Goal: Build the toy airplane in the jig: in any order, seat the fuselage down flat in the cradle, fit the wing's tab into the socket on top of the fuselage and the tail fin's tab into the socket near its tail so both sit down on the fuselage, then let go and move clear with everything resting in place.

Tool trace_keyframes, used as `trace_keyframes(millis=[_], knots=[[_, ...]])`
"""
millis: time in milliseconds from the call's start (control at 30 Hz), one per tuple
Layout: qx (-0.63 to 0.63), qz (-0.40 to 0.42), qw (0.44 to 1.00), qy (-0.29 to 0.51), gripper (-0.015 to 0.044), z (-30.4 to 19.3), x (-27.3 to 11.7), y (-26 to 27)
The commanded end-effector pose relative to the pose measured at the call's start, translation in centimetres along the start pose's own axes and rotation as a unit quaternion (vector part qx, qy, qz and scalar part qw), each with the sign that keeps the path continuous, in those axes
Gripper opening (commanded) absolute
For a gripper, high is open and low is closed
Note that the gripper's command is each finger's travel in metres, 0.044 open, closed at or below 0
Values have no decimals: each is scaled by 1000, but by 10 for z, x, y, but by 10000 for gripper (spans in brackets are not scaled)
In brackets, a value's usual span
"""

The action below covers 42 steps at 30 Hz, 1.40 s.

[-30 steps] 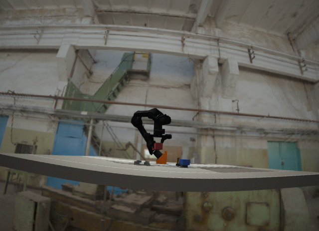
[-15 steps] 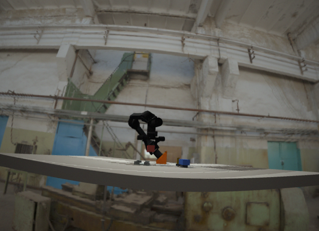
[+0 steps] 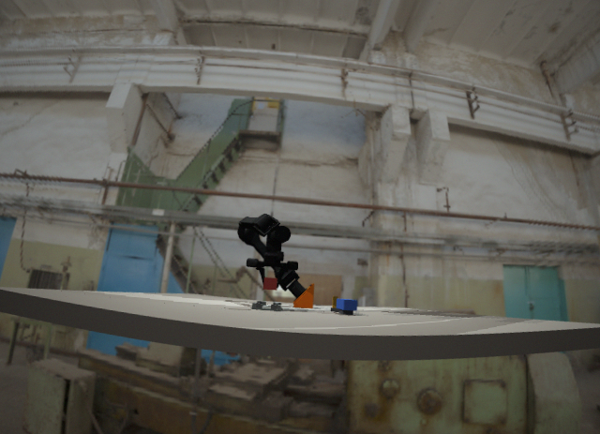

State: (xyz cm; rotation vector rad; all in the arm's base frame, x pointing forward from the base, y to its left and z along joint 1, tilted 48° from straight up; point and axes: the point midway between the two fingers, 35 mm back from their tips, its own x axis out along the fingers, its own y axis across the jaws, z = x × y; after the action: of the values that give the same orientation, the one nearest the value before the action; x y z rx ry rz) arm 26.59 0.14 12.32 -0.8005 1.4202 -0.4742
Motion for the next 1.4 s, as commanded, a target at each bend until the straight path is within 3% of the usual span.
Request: trace_keyframes(millis=[0, 133, 400, 1367], knots=[[5, -4, 1000, -2, 0, -5, 4, -11], [7, -6, 1000, -1, 0, -8, 6, -15], [7, -6, 1000, -1, 195, -8, 6, -15], [7, -5, 1000, -2, 195, -7, 29, -16]])
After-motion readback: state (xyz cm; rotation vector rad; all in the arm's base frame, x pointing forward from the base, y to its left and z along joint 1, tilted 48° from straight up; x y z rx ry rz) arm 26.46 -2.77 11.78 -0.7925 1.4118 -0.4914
